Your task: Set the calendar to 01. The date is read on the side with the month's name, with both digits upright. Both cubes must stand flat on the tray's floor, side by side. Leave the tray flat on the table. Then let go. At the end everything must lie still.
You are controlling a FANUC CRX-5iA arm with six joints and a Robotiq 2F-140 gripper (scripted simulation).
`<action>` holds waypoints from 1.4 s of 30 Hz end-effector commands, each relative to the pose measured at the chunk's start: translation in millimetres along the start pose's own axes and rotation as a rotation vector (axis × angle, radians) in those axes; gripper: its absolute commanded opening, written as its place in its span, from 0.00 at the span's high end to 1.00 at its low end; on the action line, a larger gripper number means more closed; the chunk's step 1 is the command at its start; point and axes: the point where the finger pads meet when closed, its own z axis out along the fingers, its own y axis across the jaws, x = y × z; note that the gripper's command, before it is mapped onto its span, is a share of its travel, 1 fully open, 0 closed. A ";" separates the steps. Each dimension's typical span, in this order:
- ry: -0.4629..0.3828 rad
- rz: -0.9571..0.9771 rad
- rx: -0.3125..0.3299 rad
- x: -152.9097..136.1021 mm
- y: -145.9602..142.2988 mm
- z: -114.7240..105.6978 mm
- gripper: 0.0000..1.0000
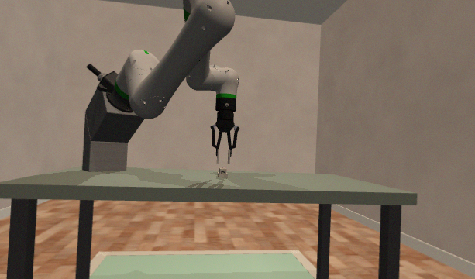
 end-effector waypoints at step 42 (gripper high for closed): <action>0.000 0.000 -0.001 0.0 0.6 12.5 0.72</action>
